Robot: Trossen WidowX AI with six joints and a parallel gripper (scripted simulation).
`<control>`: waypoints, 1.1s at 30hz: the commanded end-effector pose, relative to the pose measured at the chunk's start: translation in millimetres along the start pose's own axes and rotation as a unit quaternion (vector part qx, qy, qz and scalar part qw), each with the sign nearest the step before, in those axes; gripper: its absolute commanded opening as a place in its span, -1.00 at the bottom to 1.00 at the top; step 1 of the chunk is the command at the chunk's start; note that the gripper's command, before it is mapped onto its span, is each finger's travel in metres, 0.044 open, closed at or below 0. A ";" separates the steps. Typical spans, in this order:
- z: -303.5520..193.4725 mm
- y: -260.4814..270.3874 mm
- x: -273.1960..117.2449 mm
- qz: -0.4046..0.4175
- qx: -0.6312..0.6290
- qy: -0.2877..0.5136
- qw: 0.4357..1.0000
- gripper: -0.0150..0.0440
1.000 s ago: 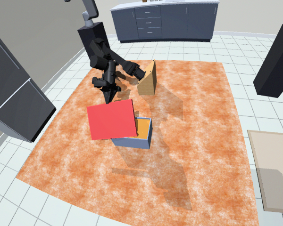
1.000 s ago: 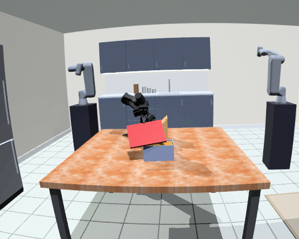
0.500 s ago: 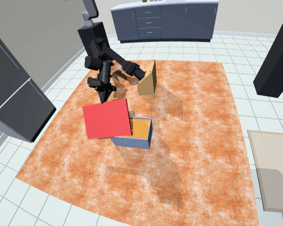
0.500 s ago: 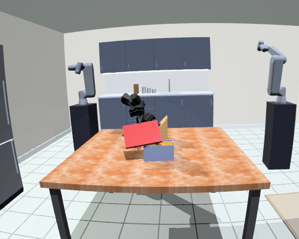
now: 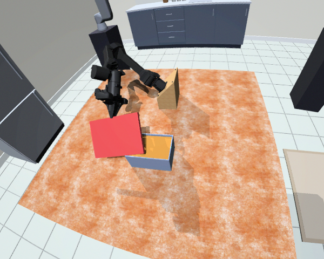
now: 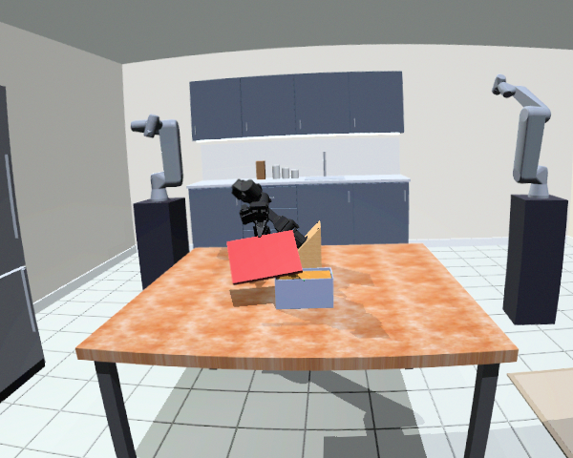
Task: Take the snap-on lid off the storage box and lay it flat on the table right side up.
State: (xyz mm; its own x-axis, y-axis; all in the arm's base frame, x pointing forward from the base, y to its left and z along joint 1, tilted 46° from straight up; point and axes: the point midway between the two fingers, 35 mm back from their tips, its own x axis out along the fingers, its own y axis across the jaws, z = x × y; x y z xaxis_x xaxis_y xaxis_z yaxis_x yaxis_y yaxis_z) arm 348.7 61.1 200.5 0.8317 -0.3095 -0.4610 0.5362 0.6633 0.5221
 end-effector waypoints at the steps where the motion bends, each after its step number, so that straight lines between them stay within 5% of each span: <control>1: 10.5 5.0 -3.3 0.010 0.002 0.001 1.000 -0.49; 33: 74.7 1.1 -8.0 0.010 0.002 0.000 1.000 -0.49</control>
State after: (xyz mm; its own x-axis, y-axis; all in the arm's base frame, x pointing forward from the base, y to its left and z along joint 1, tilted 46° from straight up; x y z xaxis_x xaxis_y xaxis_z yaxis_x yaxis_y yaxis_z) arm 352.5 15.0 247.9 0.8314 -0.3099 -0.4612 0.5369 0.6621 0.5228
